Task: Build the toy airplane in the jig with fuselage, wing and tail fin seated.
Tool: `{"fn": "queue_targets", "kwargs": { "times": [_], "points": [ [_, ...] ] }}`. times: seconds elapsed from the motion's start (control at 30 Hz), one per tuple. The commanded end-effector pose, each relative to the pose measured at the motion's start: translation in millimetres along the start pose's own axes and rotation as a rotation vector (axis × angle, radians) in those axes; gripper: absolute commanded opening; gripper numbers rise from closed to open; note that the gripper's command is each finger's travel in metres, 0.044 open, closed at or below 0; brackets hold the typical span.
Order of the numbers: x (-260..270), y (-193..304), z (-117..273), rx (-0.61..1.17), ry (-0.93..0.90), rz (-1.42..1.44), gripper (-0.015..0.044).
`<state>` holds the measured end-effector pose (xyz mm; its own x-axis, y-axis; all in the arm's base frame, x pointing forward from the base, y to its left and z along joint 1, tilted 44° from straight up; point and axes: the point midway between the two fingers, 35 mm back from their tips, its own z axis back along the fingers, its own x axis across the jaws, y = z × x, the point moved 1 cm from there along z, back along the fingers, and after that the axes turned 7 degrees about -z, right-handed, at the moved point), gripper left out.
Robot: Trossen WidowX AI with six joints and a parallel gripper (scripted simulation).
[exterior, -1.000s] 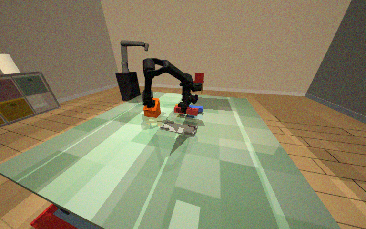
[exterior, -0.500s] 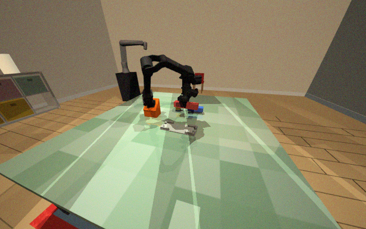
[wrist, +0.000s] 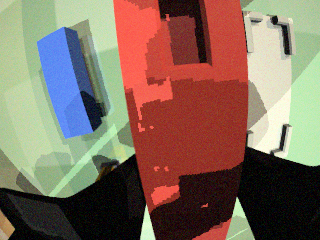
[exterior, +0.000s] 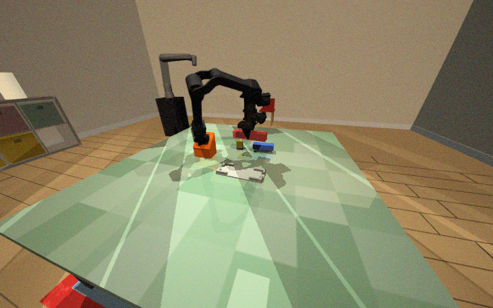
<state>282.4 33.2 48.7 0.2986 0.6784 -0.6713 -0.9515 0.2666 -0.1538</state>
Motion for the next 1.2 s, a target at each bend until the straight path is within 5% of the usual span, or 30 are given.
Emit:
{"fn": "queue_targets", "kwargs": {
  "times": [0.0, 1.17],
  "points": [
    [-5, -4, 0, 0.001, -0.010, -0.005, 0.0000],
    [-100, -35, -44, -0.002, -0.027, 0.007, 0.0000]
  ]
}}
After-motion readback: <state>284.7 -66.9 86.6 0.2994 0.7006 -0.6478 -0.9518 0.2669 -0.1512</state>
